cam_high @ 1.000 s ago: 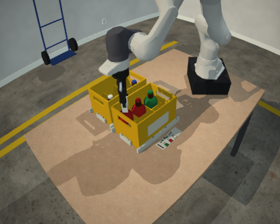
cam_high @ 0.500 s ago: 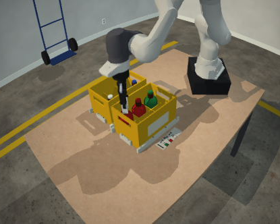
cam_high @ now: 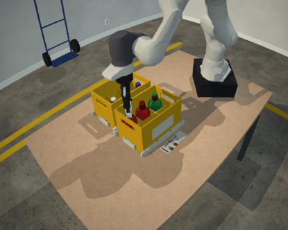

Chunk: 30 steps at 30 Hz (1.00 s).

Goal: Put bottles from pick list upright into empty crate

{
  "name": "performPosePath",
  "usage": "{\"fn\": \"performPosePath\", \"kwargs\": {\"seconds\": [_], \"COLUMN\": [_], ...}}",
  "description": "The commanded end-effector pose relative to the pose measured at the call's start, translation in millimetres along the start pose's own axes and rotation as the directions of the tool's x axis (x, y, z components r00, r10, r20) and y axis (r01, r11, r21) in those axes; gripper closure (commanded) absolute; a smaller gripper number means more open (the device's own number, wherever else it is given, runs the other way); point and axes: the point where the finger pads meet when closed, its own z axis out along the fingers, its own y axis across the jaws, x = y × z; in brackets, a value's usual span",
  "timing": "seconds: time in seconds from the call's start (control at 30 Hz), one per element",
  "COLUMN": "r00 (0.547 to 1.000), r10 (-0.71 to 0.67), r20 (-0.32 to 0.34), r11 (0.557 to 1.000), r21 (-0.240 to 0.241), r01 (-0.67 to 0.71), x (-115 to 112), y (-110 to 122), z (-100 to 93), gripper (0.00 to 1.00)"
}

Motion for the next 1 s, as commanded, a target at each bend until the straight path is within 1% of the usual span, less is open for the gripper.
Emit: {"fn": "performPosePath", "kwargs": {"seconds": [0.0, 0.3, 0.33, 0.97], "r00": [1.0, 1.0, 1.0, 1.0], "r10": [-0.001, -0.001, -0.001, -0.001], "r20": [-0.012, -0.012, -0.012, -0.012], "r11": [1.0, 1.0, 1.0, 1.0], "r21": [0.008, 0.008, 0.008, 0.008], "r01": [0.001, 0.001, 0.001, 0.001], "x": [3.0, 3.1, 3.1, 3.1], "y": [-4.2, -4.2, -4.2, -4.2], "z": [-2.4, 0.6, 2.9, 2.9], "gripper": [1.0, 1.0, 0.62, 0.62]}}
